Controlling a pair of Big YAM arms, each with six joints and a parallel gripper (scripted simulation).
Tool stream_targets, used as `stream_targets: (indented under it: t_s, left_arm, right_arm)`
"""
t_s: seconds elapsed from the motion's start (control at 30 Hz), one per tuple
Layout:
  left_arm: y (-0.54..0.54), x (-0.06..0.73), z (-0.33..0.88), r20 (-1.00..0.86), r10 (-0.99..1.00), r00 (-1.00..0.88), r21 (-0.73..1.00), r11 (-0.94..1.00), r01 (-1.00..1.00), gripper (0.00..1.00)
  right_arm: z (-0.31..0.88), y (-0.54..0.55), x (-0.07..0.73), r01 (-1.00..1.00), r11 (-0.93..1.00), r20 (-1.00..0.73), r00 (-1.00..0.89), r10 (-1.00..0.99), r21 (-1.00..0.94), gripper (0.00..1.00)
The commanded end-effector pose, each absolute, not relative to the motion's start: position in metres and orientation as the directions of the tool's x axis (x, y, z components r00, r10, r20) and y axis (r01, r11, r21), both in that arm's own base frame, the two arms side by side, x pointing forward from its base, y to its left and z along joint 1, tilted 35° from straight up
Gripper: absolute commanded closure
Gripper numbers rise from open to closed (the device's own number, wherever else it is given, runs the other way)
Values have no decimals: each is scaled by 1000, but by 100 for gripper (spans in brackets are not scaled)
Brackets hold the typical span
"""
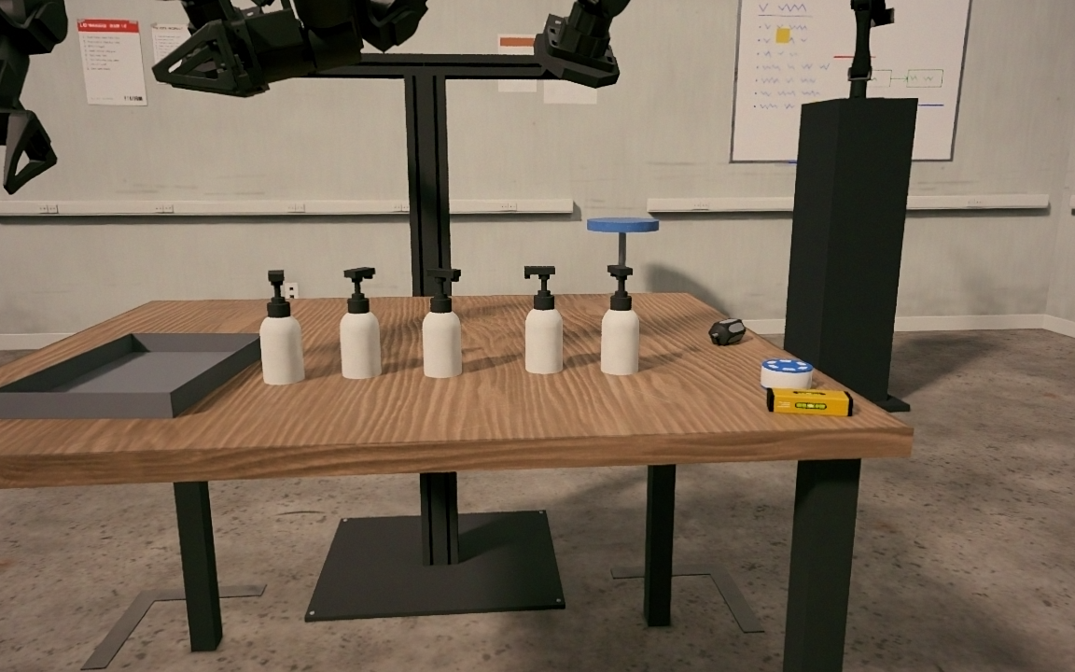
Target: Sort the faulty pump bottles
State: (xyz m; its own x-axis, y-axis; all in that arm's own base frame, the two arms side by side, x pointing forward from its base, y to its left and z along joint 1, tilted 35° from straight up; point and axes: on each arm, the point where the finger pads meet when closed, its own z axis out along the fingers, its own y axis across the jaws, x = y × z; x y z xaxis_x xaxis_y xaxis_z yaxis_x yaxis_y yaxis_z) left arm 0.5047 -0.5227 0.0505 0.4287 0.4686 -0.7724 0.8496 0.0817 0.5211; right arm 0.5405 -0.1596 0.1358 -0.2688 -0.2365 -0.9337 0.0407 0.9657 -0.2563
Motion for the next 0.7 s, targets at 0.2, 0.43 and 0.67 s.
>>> stream_targets:
  t_s: [0.2,0.43,0.67]
  left_arm:
    - [-538,498,80,-803,440,403,492,107,864,34]
    - [-507,487,50,-838,541,71,258,279,925,100]
    - [-458,480,25,-774,572,-274,86,522,849,100]
  right_arm:
    - [156,-163,550,76,966,-951,-213,-226,-246,0]
    - [150,-161,547,69,968,-948,-231,-219,-240,0]
    - [150,-161,547,69,968,-948,-231,-219,-240,0]
